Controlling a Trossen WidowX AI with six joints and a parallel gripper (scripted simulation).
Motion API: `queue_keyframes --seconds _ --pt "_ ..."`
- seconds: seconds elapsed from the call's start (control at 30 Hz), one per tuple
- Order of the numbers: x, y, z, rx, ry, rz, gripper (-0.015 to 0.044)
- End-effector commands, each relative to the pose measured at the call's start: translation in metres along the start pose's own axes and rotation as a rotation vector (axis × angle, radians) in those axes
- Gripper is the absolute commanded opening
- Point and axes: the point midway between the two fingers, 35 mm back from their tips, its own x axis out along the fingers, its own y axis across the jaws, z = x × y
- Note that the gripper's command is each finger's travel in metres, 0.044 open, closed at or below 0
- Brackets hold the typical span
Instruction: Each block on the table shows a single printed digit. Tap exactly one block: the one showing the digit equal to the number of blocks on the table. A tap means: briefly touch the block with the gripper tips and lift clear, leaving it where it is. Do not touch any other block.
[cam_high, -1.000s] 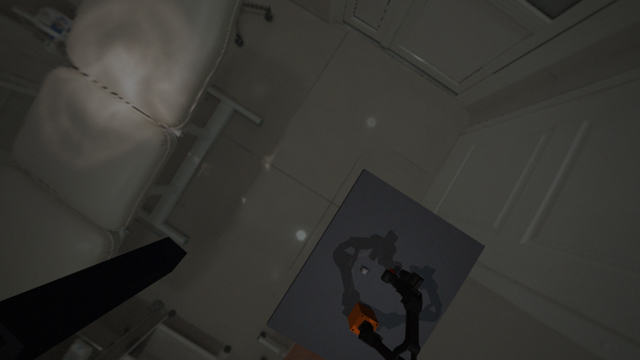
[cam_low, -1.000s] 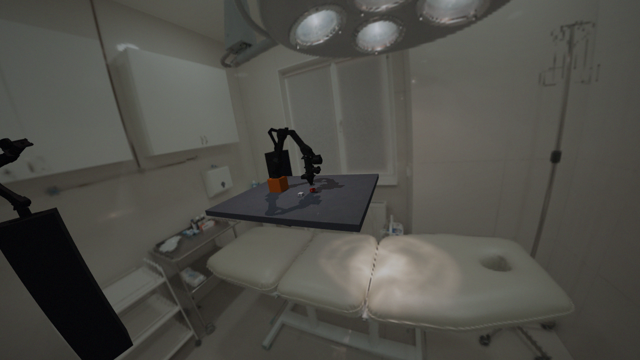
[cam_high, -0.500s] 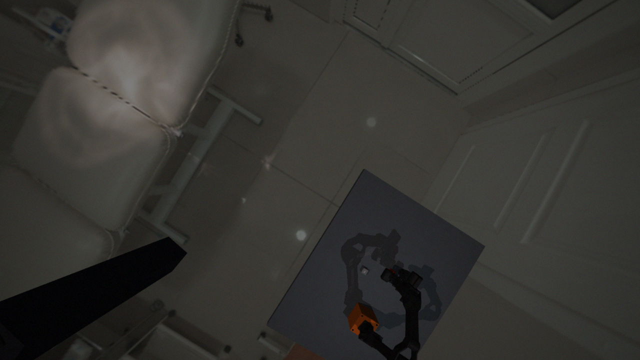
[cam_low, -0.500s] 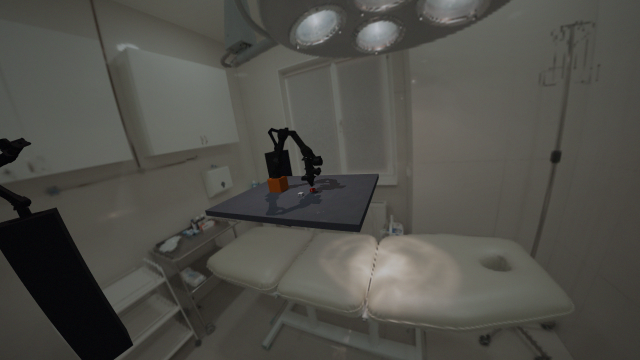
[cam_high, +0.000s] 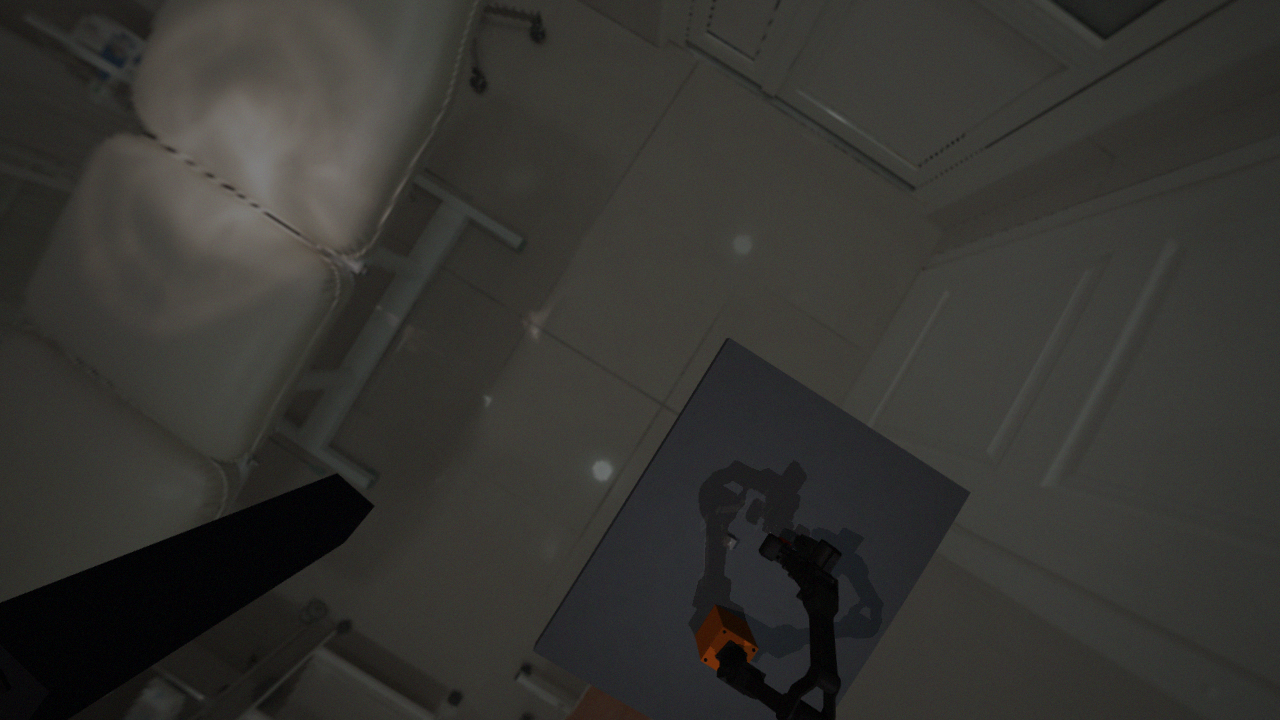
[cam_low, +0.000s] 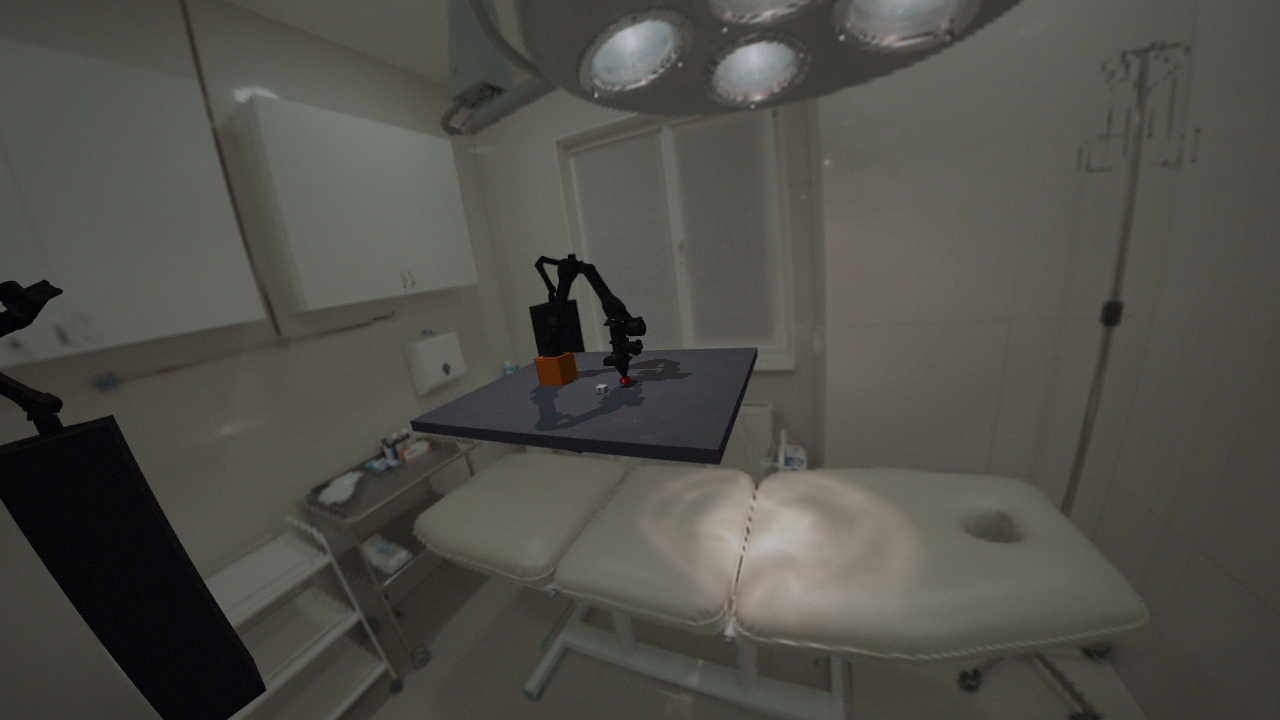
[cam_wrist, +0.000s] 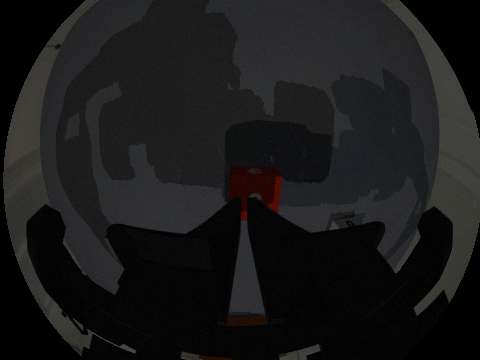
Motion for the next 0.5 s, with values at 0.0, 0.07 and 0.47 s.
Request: queue_keyframes --seconds 0.0,0.07,0.47 --pt "-0.002 0.000 0.000 0.000 0.000 0.000 0.0020" --pt "-0.019 0.000 0.000 0.002 0.002 0.000 0.0020" --pt "-0.052 0.068 -0.009 -0.008 0.009 0.007 0.0178"
